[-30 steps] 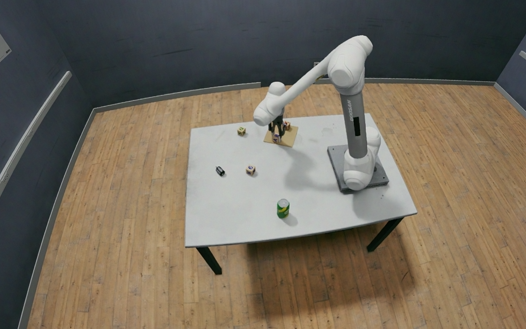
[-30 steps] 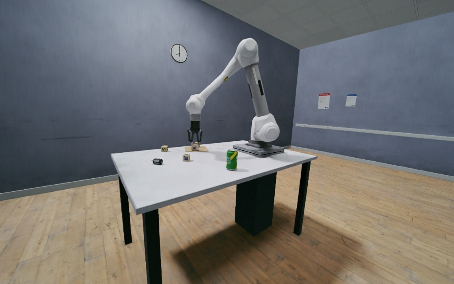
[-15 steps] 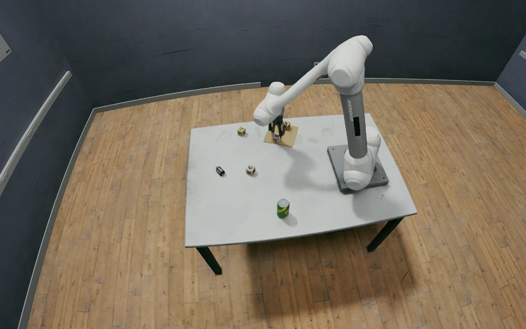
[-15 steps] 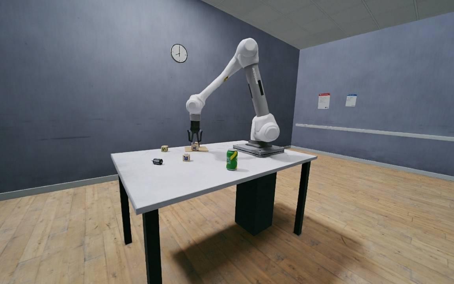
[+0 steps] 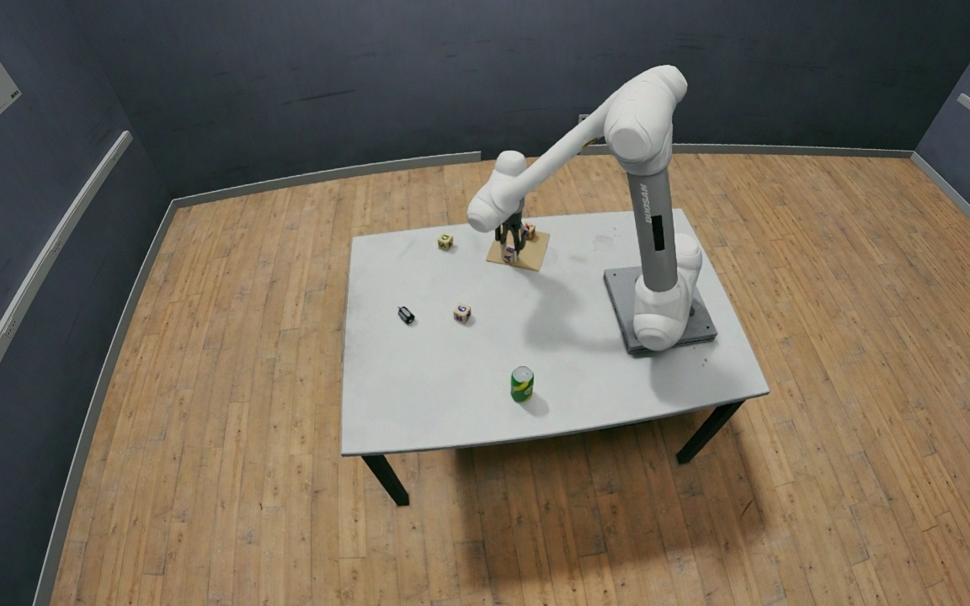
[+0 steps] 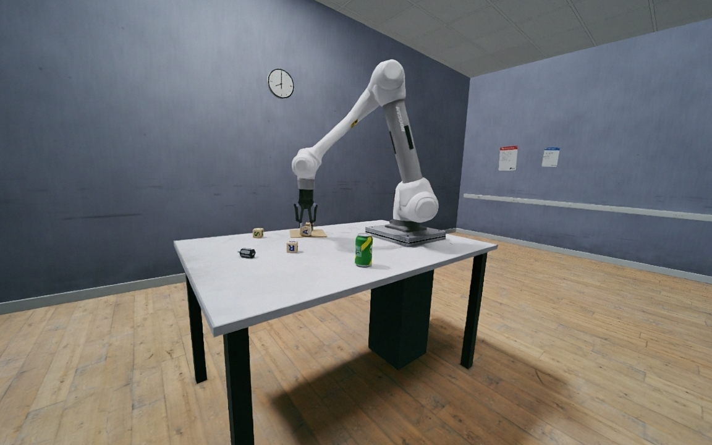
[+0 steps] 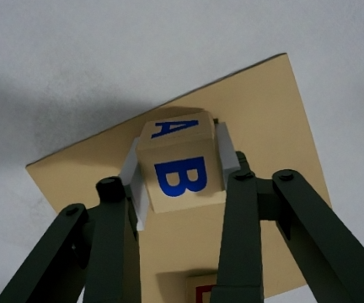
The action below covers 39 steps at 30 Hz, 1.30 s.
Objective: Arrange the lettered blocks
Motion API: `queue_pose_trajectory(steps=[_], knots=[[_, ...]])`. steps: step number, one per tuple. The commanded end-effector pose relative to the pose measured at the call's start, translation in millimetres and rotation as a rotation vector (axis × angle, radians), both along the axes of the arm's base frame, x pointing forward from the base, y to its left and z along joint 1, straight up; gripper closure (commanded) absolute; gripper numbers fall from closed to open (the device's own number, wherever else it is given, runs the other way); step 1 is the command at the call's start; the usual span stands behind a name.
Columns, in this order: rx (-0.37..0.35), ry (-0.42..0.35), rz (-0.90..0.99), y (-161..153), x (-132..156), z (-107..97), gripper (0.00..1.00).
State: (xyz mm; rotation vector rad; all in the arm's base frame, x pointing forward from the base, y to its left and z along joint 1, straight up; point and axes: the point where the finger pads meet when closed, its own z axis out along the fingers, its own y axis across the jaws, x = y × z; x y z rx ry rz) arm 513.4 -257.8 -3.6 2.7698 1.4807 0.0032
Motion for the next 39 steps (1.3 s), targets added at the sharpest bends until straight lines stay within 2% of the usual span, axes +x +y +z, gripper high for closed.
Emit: queue_pose_trajectory(steps=[1,39], knots=[[-0.002,-0.001,0.002,-0.9,-1.4,-1.2,0.67],[0.0,0.001,0.002,-0.2,-2.5,-5.3,0.67]])
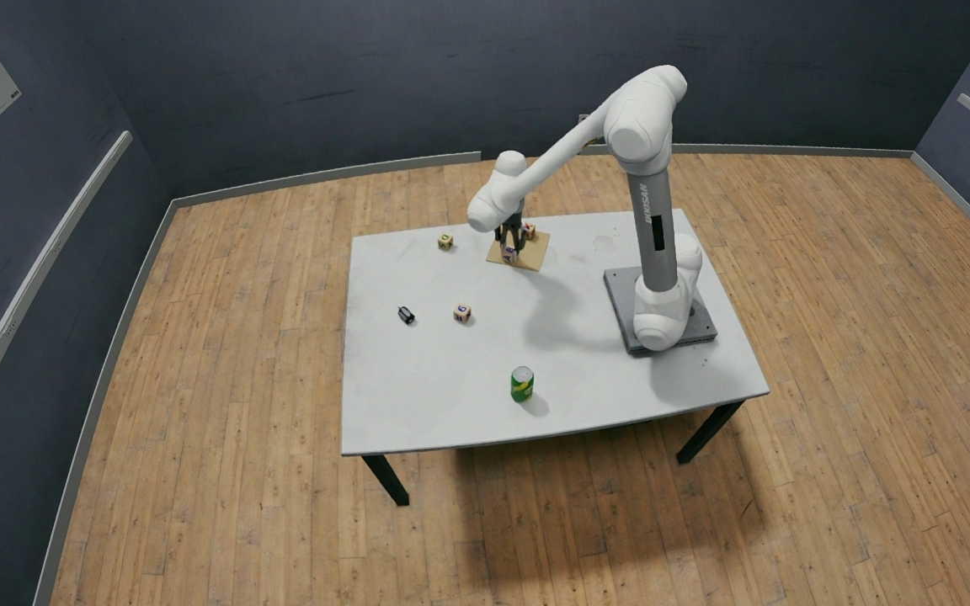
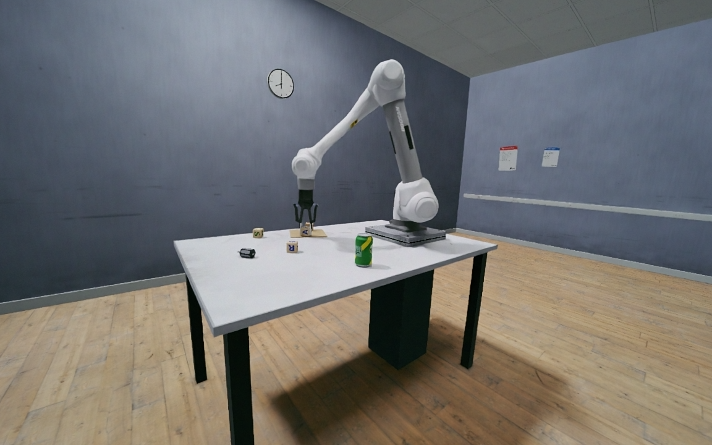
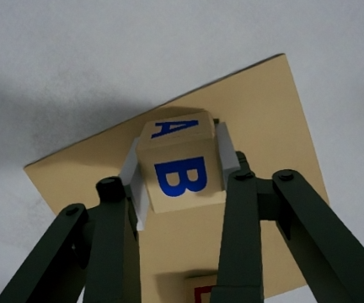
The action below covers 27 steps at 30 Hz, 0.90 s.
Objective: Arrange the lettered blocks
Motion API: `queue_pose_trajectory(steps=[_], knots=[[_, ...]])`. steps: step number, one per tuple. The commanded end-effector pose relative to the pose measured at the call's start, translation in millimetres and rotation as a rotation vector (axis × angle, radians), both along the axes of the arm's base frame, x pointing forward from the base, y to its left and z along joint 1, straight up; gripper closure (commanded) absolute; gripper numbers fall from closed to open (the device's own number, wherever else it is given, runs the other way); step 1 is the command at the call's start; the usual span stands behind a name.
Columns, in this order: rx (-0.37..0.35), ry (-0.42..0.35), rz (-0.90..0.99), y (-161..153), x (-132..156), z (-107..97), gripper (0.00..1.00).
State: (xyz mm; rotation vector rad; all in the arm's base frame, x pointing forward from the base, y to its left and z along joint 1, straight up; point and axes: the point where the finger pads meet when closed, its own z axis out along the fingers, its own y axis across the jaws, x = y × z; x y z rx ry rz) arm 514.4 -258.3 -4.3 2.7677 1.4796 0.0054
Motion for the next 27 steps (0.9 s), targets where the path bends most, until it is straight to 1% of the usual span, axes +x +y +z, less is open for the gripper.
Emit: queue_pose_trajectory(steps=[1,22,23,25,26,27], knots=[[0.001,0.004,0.002,0.3,-3.5,-4.7,0.67],[0.001,0.004,0.002,0.3,-3.5,-4.7,0.67],[0.001,0.004,0.002,0.3,-3.5,-4.7,0.65],[0.001,0.004,0.002,0.3,-3.5,-4.7,0.65],[0.001,0.004,0.002,0.3,-3.5,-4.7,0.63],[0.001,0.004,0.002,0.3,-3.5,-4.7,0.63]])
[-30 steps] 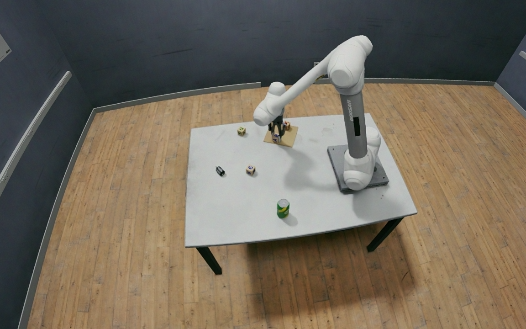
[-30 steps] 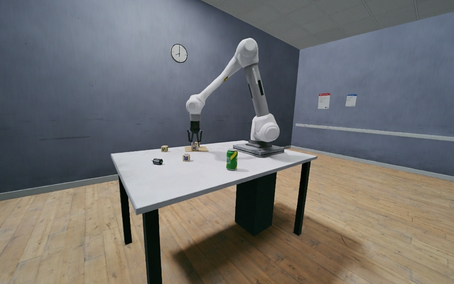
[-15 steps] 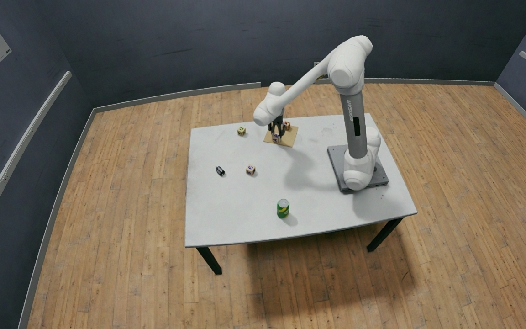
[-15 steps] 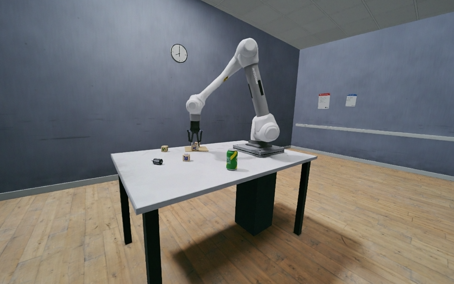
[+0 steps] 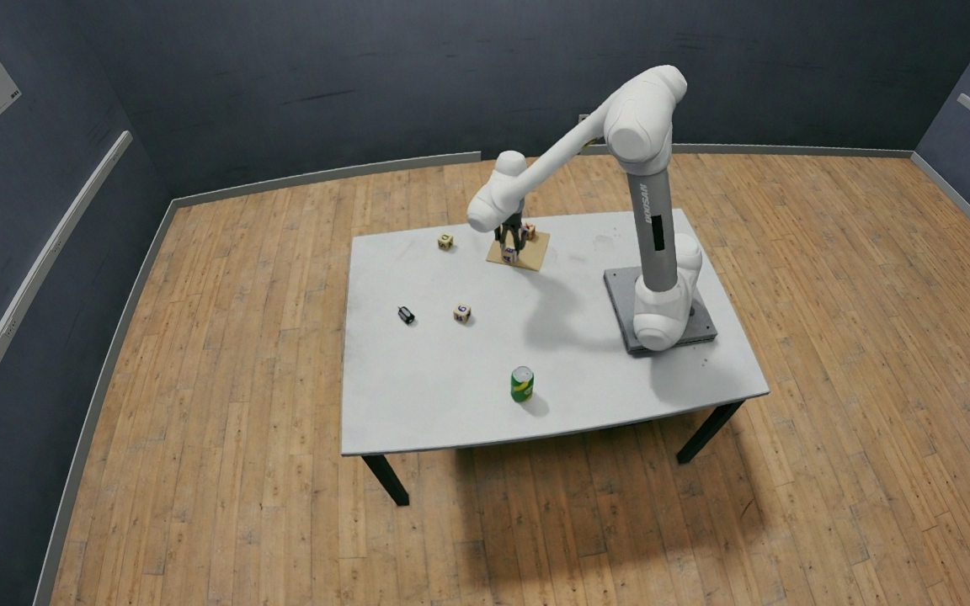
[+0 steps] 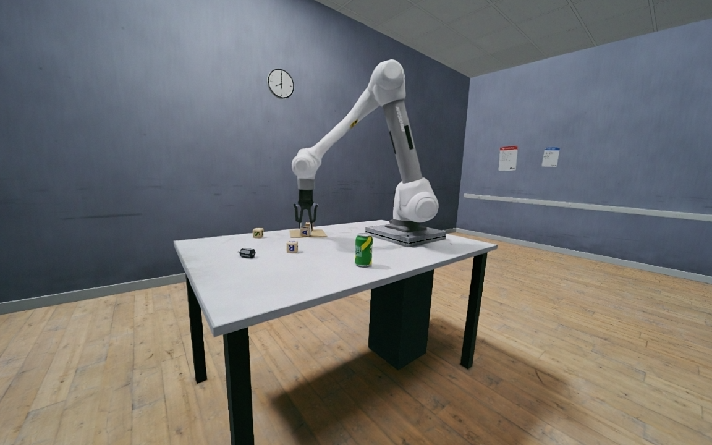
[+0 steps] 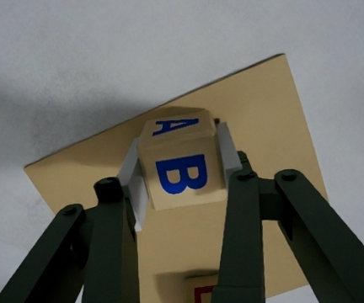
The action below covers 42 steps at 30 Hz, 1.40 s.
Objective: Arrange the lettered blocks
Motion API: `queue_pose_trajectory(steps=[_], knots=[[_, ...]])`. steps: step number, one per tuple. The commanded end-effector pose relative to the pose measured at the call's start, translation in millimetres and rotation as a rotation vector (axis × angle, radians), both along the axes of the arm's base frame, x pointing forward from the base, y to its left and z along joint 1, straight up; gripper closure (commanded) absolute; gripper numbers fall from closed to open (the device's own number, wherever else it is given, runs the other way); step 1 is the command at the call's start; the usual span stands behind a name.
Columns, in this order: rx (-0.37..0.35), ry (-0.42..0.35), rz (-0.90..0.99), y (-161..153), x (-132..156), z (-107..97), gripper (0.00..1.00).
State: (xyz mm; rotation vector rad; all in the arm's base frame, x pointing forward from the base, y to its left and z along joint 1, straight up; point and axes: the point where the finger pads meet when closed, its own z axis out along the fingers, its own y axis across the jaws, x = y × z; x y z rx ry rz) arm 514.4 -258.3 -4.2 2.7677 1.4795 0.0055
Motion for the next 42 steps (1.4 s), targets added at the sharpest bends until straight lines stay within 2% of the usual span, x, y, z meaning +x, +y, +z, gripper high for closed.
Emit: queue_pose_trajectory(steps=[1,10,24,30,36,38,42], knots=[[0.001,0.004,0.002,0.4,-3.5,-4.7,0.63],[0.001,0.004,0.002,0.4,-3.5,-4.7,0.56],[0.002,0.005,0.002,0.5,-3.8,-1.6,0.56],[-0.001,0.0,0.002,-1.6,-0.2,18.6,0.56],[-0.001,0.0,0.002,-1.5,-0.4,49.5,0.56],[-0.001,0.0,0.002,-1.5,-0.4,49.5,0.56],[-0.001,0.0,0.002,-1.4,-0.6,70.7,0.56]])
